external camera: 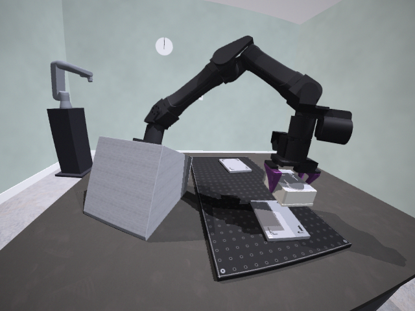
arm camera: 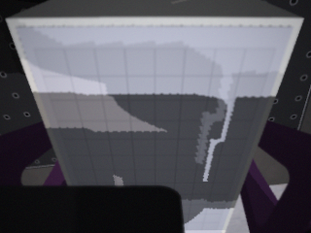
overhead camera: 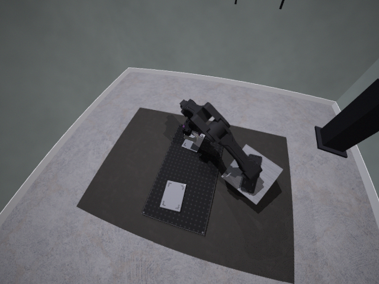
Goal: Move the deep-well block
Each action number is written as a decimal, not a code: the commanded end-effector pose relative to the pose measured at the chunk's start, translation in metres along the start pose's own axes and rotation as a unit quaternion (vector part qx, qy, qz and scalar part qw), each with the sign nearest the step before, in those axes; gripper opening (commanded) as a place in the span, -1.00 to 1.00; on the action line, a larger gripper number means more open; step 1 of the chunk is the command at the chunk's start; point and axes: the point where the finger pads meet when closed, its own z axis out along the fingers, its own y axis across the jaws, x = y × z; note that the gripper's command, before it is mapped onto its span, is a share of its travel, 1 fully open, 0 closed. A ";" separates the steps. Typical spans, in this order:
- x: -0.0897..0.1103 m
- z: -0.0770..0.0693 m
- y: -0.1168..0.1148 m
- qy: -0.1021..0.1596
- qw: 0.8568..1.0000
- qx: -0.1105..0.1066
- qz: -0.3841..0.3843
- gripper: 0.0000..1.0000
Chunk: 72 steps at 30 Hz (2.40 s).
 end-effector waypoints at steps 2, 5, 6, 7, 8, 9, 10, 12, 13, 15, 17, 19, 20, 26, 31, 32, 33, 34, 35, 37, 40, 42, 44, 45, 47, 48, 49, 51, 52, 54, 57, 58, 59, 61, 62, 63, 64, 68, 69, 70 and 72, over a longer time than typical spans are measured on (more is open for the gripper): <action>-0.001 -0.007 -0.002 0.002 1.000 0.005 0.000 -1.00; -0.001 -0.007 -0.002 0.002 1.000 0.005 0.000 -1.00; -0.001 -0.007 -0.002 0.002 1.000 0.005 0.000 -1.00; -0.001 -0.007 -0.002 0.002 1.000 0.005 0.000 -1.00; -0.001 -0.007 -0.002 0.002 1.000 0.005 0.000 -1.00; -0.001 -0.007 -0.002 0.002 1.000 0.005 0.000 -1.00; -0.001 -0.007 -0.002 0.002 1.000 0.005 0.000 -1.00; -0.001 -0.007 -0.002 0.002 1.000 0.005 0.000 -1.00; -0.001 -0.007 -0.002 0.002 1.000 0.005 0.000 -1.00; -0.001 -0.007 -0.002 0.002 1.000 0.005 0.000 -1.00; -0.001 -0.007 -0.002 0.002 1.000 0.005 0.000 -1.00; -0.001 -0.007 -0.002 0.002 1.000 0.005 0.000 -1.00; -0.001 -0.007 -0.002 0.002 1.000 0.005 0.000 -1.00; -0.001 -0.007 -0.002 0.002 1.000 0.005 0.000 -1.00; -0.001 -0.007 -0.002 0.002 1.000 0.005 0.000 -1.00; -0.001 -0.007 -0.002 0.002 1.000 0.005 0.000 -1.00; -0.001 -0.007 -0.002 0.002 1.000 0.005 0.000 -1.00; -0.001 -0.007 -0.002 0.002 1.000 0.005 0.000 -1.00; -0.001 -0.007 -0.002 0.002 1.000 0.005 0.000 -1.00; -0.001 -0.005 -0.002 0.002 1.000 0.005 0.000 -1.00; -0.001 0.000 -0.002 0.002 1.000 0.005 0.000 -1.00; -0.001 0.001 -0.002 0.002 1.000 0.005 0.000 -1.00; -0.001 0.003 -0.002 0.002 1.000 0.005 0.000 -1.00; -0.001 0.005 -0.002 0.001 1.000 0.005 0.000 -1.00; -0.001 0.008 -0.002 0.001 1.000 0.005 0.000 -1.00; -0.001 0.010 -0.002 0.001 1.000 0.005 0.000 -1.00; -0.001 0.011 -0.002 0.001 1.000 0.005 0.000 -1.00; 0.000 0.015 -0.003 0.001 1.000 0.005 0.000 -1.00; 0.000 0.016 -0.003 0.001 1.000 0.005 0.000 -1.00; 0.000 0.020 -0.003 0.001 1.000 0.005 0.000 -1.00; 0.000 0.025 -0.003 0.001 1.000 0.005 0.000 -1.00; 0.000 0.026 -0.003 0.001 1.000 0.005 0.000 -1.00; 0.000 0.026 -0.003 0.001 1.000 0.005 0.000 -1.00; 0.000 0.028 -0.004 0.001 1.000 0.005 0.000 -1.00; 0.000 0.030 -0.004 0.001 1.000 0.005 0.000 -1.00; 0.000 0.031 -0.004 0.001 1.000 0.005 0.000 -1.00; 0.000 0.033 -0.004 0.001 1.000 0.005 0.000 -1.00; 0.000 0.040 -0.004 0.001 1.000 0.005 0.000 -1.00; 0.000 0.041 -0.004 0.001 1.000 0.005 0.000 -1.00; 0.000 0.043 -0.004 0.001 1.000 0.005 0.000 -1.00; 0.000 0.046 -0.004 0.001 1.000 0.005 0.000 -1.00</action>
